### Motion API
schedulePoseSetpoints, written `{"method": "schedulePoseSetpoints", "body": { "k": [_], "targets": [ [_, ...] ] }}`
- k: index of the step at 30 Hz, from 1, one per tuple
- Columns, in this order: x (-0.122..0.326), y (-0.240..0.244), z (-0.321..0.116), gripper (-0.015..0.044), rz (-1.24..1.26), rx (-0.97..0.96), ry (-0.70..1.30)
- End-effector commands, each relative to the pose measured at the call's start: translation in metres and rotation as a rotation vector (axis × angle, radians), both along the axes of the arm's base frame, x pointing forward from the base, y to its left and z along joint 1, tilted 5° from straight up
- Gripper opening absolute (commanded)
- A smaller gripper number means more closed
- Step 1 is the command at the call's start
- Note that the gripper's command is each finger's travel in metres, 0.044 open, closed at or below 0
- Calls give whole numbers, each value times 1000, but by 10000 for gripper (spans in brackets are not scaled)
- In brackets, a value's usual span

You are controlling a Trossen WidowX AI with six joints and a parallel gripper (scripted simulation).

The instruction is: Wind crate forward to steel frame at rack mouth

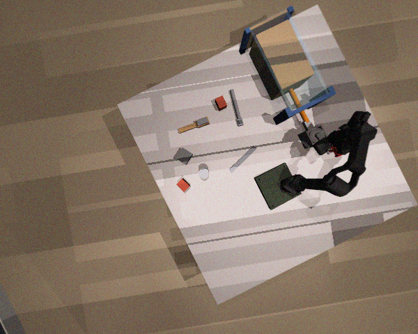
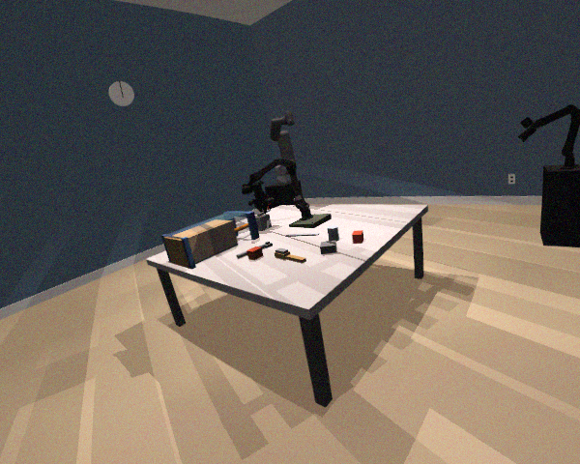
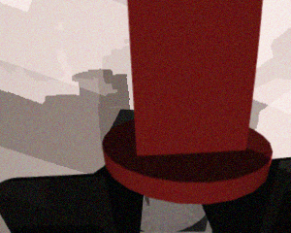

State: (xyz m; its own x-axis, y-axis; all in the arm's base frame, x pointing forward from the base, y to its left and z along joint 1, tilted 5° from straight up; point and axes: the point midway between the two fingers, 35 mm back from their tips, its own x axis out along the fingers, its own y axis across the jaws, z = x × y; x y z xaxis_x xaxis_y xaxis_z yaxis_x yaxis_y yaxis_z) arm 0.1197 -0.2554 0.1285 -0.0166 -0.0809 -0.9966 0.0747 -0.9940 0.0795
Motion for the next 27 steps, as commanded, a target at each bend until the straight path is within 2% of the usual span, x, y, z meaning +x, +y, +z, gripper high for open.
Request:
{"method": "schedulePoseSetpoints", "body": {
  "k": [1, 27],
  "targets": [
    [1, -1, -4, 0, 13, 11, 5],
    [1, 5, -4, 0, -110, 18, -7]
  ]
}}
